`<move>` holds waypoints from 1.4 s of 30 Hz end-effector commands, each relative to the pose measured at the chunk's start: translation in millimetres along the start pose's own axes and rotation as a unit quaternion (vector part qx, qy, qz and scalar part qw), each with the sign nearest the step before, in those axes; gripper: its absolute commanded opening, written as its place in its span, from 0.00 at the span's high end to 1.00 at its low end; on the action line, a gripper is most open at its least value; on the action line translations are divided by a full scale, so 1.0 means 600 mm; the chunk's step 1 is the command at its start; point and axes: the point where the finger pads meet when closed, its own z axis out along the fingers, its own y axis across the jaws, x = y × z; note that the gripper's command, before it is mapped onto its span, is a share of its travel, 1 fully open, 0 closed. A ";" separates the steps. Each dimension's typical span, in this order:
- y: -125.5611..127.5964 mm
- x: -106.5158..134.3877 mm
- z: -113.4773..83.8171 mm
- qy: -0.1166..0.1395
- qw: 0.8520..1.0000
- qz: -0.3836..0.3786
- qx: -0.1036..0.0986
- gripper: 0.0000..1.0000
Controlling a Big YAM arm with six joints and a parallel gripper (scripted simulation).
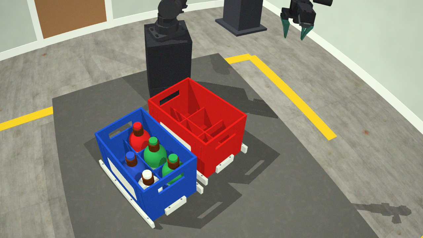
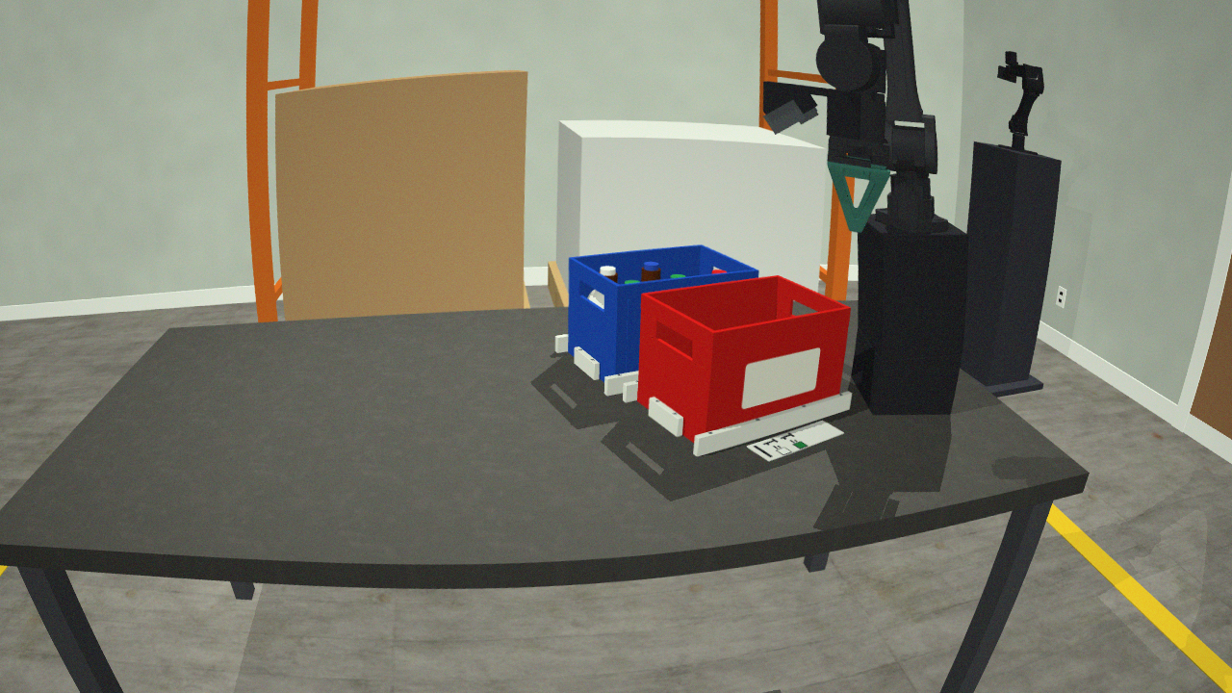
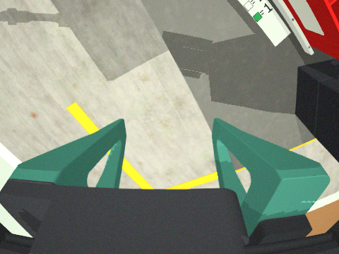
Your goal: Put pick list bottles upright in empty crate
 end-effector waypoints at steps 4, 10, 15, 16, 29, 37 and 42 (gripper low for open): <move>0.013 -0.013 -0.027 -0.006 1.000 0.013 -0.023 0.39; 0.005 -0.015 -0.019 -0.006 1.000 0.012 -0.019 0.39; 0.005 -0.017 -0.020 -0.006 1.000 0.008 -0.020 0.39; 0.004 -0.017 -0.019 -0.006 1.000 0.007 -0.020 0.39; 0.003 -0.020 -0.019 -0.006 1.000 0.007 -0.020 0.39; 0.001 -0.021 -0.017 -0.006 1.000 0.007 -0.019 0.39; -0.001 -0.021 -0.015 -0.005 1.000 0.007 -0.018 0.39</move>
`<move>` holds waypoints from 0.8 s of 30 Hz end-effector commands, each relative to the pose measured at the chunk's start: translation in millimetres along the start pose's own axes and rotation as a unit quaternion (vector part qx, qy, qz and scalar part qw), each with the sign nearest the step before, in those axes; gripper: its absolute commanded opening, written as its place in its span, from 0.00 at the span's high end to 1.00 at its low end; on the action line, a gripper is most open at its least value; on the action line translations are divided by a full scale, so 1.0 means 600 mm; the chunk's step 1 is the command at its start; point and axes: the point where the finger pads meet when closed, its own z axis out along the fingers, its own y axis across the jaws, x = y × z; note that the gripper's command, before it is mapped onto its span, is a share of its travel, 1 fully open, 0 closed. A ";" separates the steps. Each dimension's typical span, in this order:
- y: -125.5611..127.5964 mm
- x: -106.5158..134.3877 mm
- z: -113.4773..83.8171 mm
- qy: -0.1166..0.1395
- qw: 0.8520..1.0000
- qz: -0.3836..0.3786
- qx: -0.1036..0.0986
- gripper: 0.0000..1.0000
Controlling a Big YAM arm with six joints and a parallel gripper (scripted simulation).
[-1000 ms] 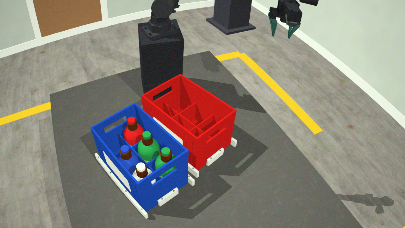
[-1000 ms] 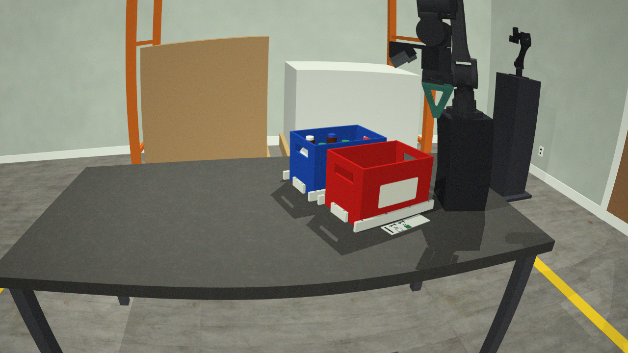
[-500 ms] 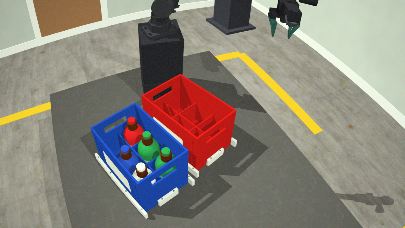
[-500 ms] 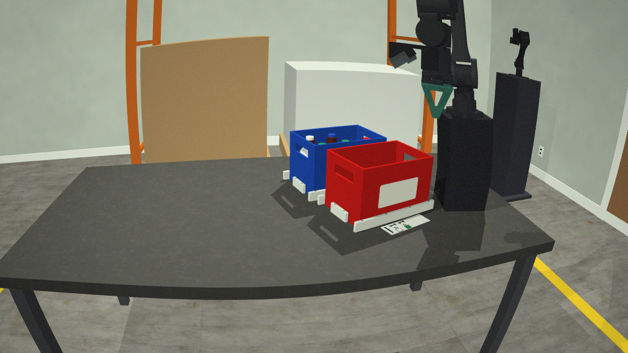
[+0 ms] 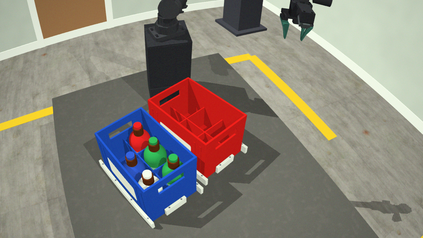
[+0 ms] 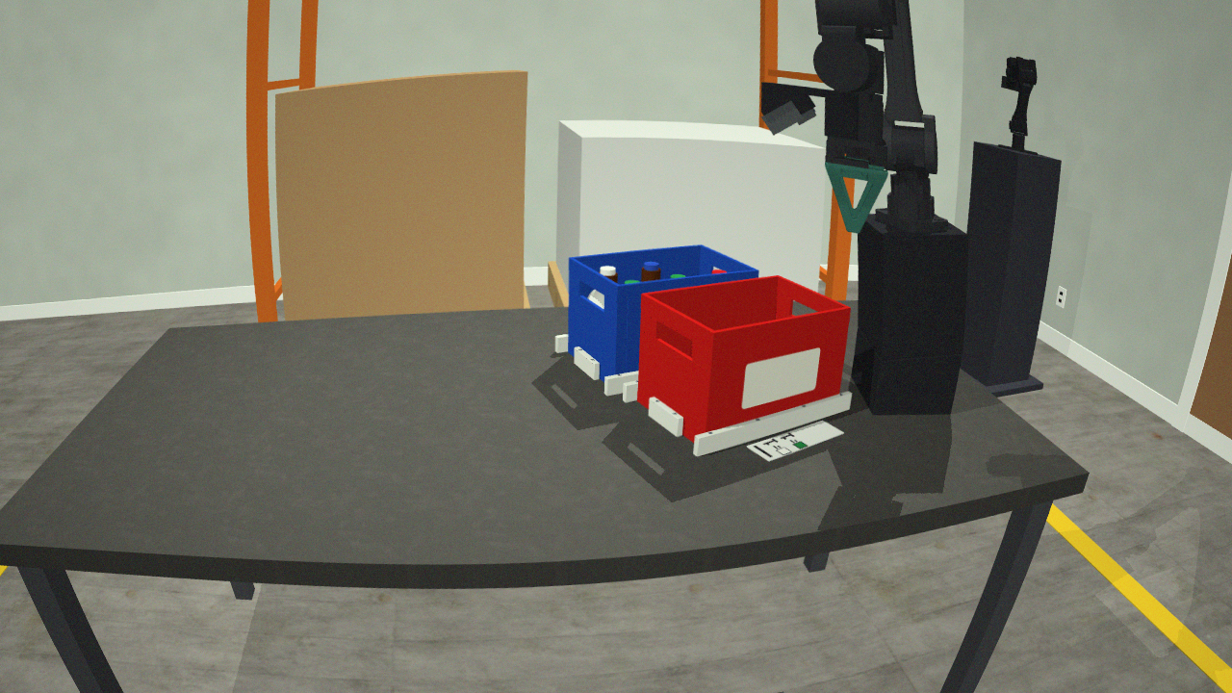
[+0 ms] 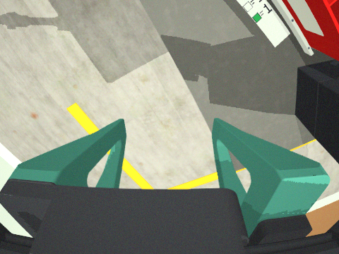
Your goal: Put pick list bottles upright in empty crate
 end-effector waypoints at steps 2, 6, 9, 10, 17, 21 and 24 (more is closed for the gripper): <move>0.003 -0.017 -0.019 -0.005 1.000 0.005 -0.018 0.39; 0.004 -0.018 -0.020 -0.005 1.000 0.006 -0.019 0.39; 0.003 -0.018 -0.019 -0.005 1.000 0.005 -0.018 0.39; 0.003 -0.018 -0.019 -0.005 1.000 0.005 -0.018 0.39; 0.004 -0.019 -0.020 -0.005 1.000 0.006 -0.019 0.39; -0.015 -0.029 -0.002 -0.006 0.999 -0.046 -0.018 0.39; -0.031 -0.041 0.013 -0.006 0.995 -0.096 -0.018 0.39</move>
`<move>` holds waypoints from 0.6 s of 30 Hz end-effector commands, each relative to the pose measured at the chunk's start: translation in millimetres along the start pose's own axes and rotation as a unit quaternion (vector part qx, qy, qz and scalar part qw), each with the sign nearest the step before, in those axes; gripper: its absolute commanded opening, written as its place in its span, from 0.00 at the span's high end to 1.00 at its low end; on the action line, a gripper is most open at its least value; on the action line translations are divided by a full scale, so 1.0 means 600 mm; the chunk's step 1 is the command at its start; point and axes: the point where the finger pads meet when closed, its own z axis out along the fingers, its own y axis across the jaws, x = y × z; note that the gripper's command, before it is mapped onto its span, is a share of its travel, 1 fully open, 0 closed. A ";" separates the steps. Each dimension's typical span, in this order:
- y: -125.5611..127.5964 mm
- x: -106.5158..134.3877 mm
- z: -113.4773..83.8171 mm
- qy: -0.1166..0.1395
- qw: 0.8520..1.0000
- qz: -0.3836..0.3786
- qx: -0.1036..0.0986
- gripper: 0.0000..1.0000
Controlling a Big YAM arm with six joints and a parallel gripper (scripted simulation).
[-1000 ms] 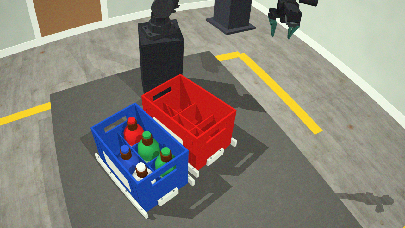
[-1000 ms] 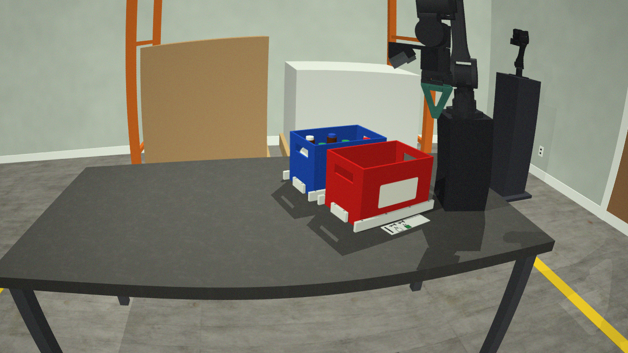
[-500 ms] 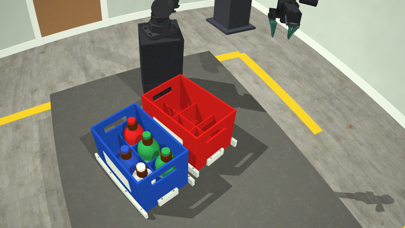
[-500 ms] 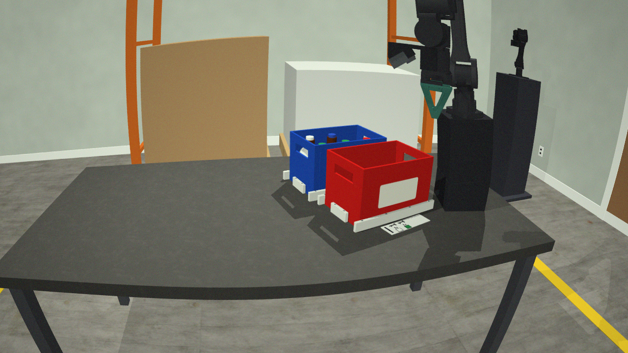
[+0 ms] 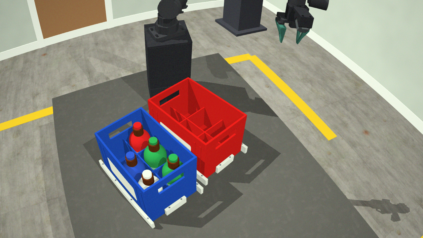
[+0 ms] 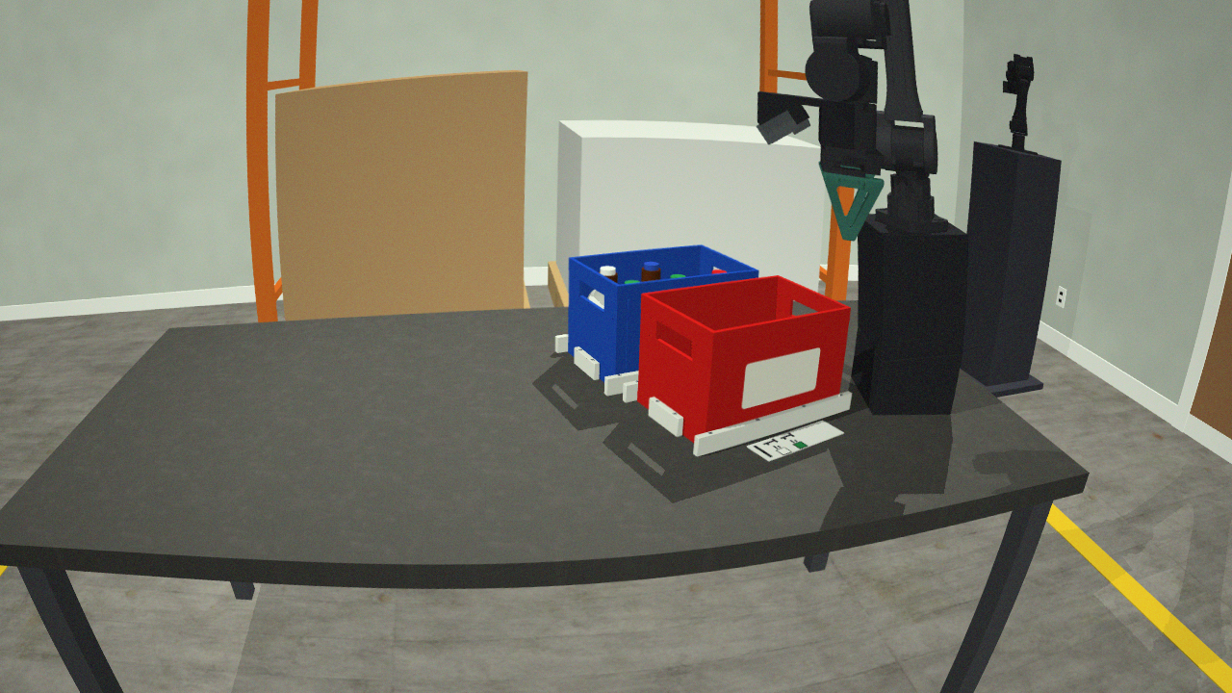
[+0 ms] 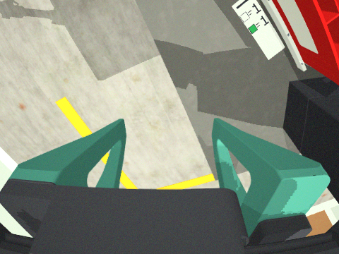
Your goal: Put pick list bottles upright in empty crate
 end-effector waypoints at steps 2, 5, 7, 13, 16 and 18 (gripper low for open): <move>-0.023 -0.035 0.003 -0.007 0.996 -0.083 -0.017 0.39; -0.040 -0.045 0.018 -0.007 0.992 -0.123 -0.014 0.39; -0.046 -0.048 0.023 -0.007 0.991 -0.135 -0.013 0.39; -0.076 -0.065 0.048 -0.009 0.976 -0.216 -0.012 0.39; -0.093 -0.076 0.063 -0.009 0.967 -0.255 -0.010 0.39; -0.105 -0.082 0.073 -0.009 0.960 -0.280 -0.008 0.39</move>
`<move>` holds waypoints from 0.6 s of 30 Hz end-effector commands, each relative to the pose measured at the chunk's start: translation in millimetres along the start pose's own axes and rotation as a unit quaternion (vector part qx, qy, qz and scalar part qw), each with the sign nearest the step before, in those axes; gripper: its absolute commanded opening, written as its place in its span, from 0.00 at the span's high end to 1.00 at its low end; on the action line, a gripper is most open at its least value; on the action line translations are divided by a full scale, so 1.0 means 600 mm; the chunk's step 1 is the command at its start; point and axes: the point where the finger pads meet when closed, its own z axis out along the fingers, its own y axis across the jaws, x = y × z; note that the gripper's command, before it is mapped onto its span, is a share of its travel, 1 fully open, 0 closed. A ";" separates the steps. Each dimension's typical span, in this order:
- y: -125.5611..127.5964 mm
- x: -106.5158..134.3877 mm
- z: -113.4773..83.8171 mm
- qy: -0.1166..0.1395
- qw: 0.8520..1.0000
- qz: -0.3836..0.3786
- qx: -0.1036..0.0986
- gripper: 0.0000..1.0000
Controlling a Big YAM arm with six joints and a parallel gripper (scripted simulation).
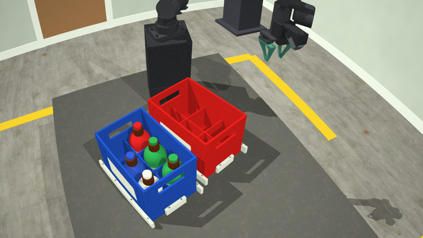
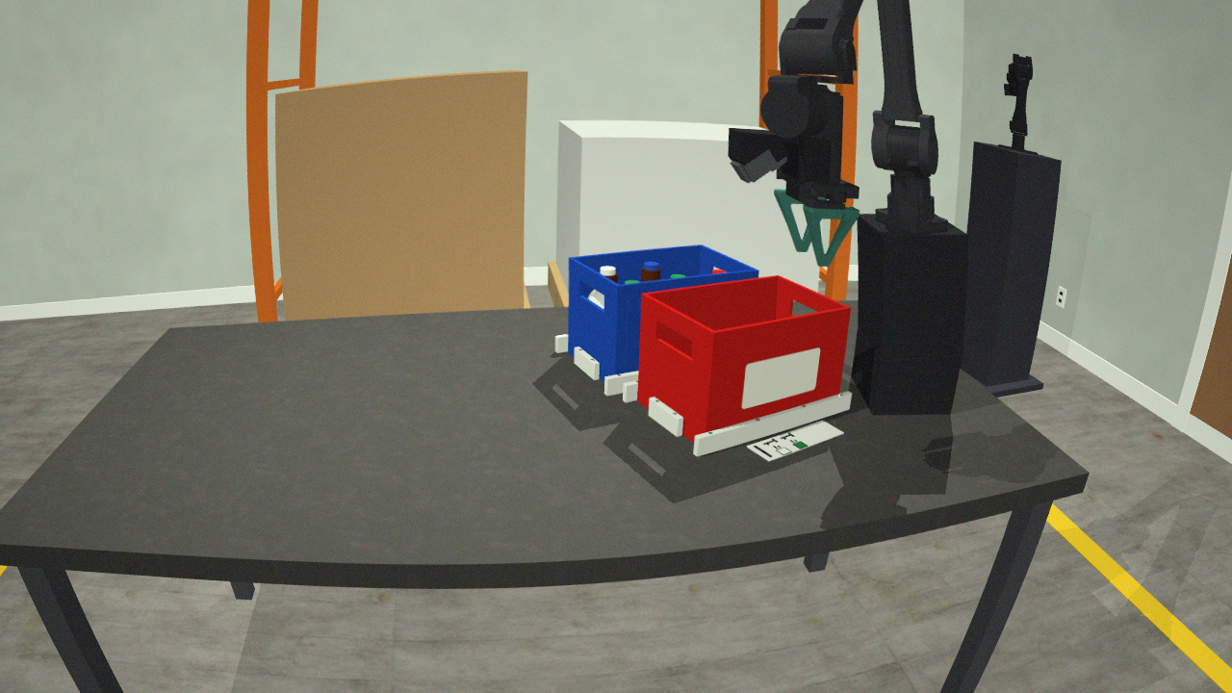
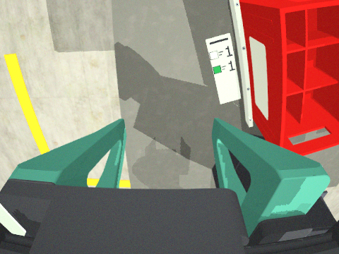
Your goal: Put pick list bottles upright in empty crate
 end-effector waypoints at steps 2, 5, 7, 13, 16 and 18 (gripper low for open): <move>-0.031 -0.020 0.004 -0.014 0.996 -0.089 -0.013 0.39; -0.051 -0.022 0.020 -0.015 0.992 -0.124 -0.012 0.39; -0.051 -0.022 0.020 -0.015 0.992 -0.124 -0.012 0.39; -0.093 -0.019 0.065 -0.008 0.987 -0.157 -0.011 0.39; -0.114 -0.019 0.085 -0.004 0.987 -0.158 -0.010 0.39; -0.128 -0.020 0.095 -0.004 0.987 -0.158 -0.010 0.39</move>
